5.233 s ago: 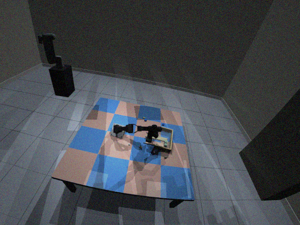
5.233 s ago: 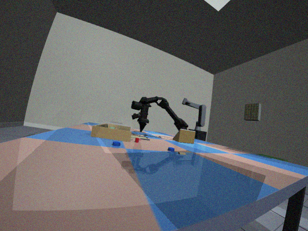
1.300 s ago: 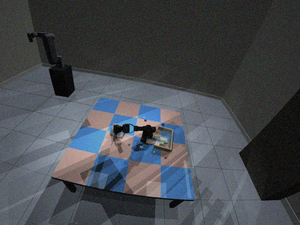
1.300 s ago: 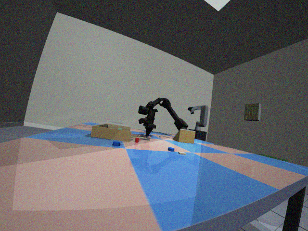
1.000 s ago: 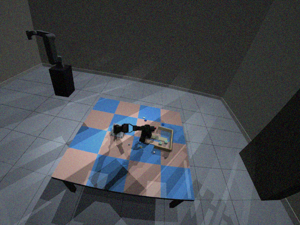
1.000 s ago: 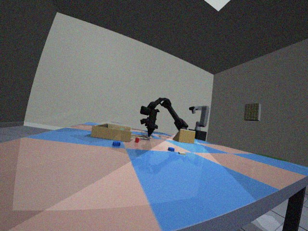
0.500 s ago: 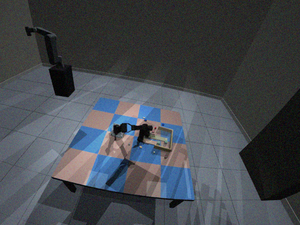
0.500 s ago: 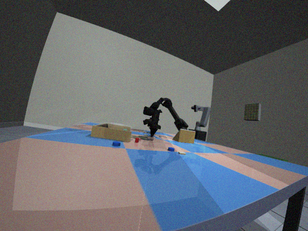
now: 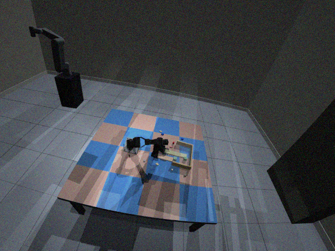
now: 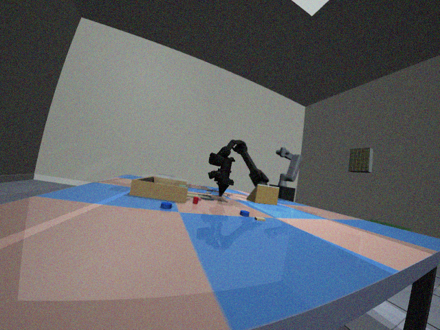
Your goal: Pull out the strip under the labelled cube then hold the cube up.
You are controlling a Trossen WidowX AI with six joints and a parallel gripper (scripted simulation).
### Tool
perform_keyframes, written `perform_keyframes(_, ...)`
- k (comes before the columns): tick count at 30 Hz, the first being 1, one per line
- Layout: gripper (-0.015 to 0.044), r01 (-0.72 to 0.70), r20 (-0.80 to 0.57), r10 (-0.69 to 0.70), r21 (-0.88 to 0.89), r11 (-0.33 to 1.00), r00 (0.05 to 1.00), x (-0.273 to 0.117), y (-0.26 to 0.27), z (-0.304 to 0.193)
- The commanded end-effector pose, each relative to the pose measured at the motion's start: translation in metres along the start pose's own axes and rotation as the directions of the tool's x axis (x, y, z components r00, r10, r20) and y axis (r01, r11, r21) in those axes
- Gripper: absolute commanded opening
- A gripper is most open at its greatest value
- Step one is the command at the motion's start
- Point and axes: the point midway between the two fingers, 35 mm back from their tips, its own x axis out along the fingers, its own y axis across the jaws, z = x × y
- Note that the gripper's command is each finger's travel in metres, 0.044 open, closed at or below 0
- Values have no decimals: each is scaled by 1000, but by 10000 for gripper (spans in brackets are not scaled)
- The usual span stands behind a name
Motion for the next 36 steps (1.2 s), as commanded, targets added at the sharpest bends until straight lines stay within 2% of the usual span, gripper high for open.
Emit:
perform_keyframes(1,0,-2,-25,1,-9,1000,1000,4,0,-14)
perform_keyframes(36,0,-2,-28,2,-12,1000,1000,3,1,-67)
